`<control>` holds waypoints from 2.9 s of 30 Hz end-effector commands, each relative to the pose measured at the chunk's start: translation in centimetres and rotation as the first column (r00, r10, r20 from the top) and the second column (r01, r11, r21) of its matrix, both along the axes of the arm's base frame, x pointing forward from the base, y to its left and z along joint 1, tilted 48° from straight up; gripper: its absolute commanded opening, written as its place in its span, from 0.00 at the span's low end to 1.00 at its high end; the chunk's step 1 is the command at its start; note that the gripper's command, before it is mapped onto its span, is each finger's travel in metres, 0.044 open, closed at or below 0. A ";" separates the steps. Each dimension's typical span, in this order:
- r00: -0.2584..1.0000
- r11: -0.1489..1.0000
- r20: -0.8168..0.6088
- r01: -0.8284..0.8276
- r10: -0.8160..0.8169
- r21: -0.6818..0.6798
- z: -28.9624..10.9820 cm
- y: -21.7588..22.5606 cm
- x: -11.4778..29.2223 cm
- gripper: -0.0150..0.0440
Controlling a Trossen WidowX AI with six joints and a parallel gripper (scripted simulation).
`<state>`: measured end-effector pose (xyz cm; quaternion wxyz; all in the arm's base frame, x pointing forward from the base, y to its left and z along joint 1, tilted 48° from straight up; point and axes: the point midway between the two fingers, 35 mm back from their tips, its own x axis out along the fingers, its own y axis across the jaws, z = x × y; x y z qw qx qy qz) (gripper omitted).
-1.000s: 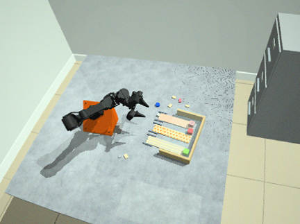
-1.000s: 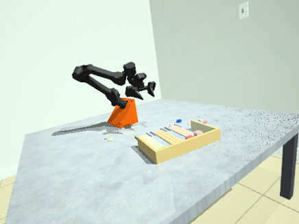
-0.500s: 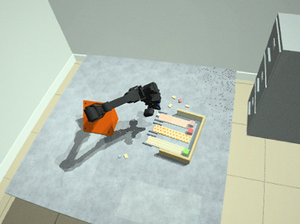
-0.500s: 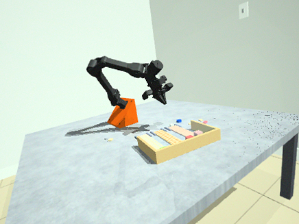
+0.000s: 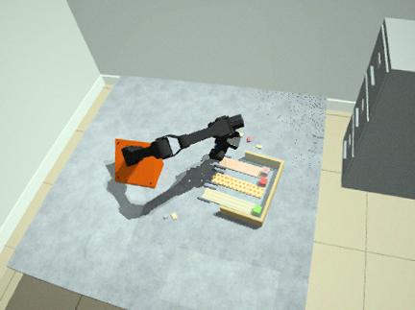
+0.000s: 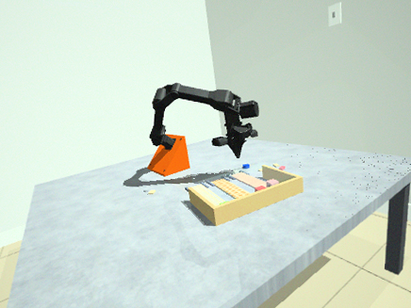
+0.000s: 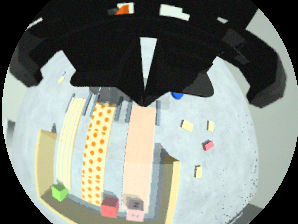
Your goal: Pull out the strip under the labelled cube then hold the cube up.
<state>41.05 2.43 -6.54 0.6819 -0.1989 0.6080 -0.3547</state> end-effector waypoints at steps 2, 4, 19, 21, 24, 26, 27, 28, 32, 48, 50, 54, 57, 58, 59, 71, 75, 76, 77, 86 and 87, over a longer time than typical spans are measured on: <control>0.999 0.999 -0.022 0.046 -0.046 -0.008 -0.6 -0.2 -0.1 0.25; 0.999 0.999 -0.022 0.046 -0.046 -0.008 -0.7 -0.3 -0.1 0.25; 0.999 0.999 -0.022 0.046 -0.046 -0.007 -2.3 -2.1 -0.1 0.25; 0.999 0.999 -0.022 0.046 -0.046 -0.007 -2.5 -2.3 -0.1 0.25; 0.999 0.999 -0.022 0.046 -0.046 -0.007 -2.9 -2.7 -0.1 0.25; 0.999 0.999 -0.022 0.046 -0.046 -0.008 -3.1 -2.9 -0.1 0.25; 0.999 0.999 -0.022 0.046 -0.046 -0.008 -3.2 -3.1 -0.1 0.25; 0.999 0.999 -0.022 0.046 -0.046 -0.008 -3.3 -3.2 -0.1 0.25; 0.999 0.999 -0.022 0.046 -0.046 -0.008 -3.7 -3.7 -0.1 0.25; 0.999 0.999 -0.022 0.046 -0.047 -0.011 -5.1 -5.6 -0.3 0.25; 0.999 0.999 -0.022 0.046 -0.047 -0.011 -5.1 -5.6 -0.3 0.25; 0.999 0.999 -0.022 0.046 -0.047 -0.011 -5.1 -5.6 -0.3 0.25; 0.999 0.999 -0.022 0.046 -0.047 -0.011 -5.1 -5.6 -0.3 0.25; 0.999 0.999 -0.022 0.046 -0.047 -0.011 -5.1 -5.6 -0.3 0.25; 0.999 0.999 -0.022 0.046 -0.047 -0.011 -5.1 -5.6 -0.3 0.25; 0.999 0.999 -0.022 0.046 -0.047 -0.011 -5.1 -5.7 -0.3 0.25; 0.999 0.999 -0.022 0.046 -0.047 -0.011 -5.1 -5.7 -0.3 0.25; 0.999 0.999 -0.022 0.046 -0.047 -0.011 -5.1 -5.7 -0.3 0.25; 0.999 0.999 -0.022 0.046 -0.047 -0.011 -5.2 -5.7 -0.3 0.25; 0.999 0.999 -0.022 0.046 -0.047 -0.011 -5.2 -5.8 -0.3 0.25; 0.999 0.999 -0.022 0.046 -0.047 -0.011 -5.2 -5.8 -0.3 0.25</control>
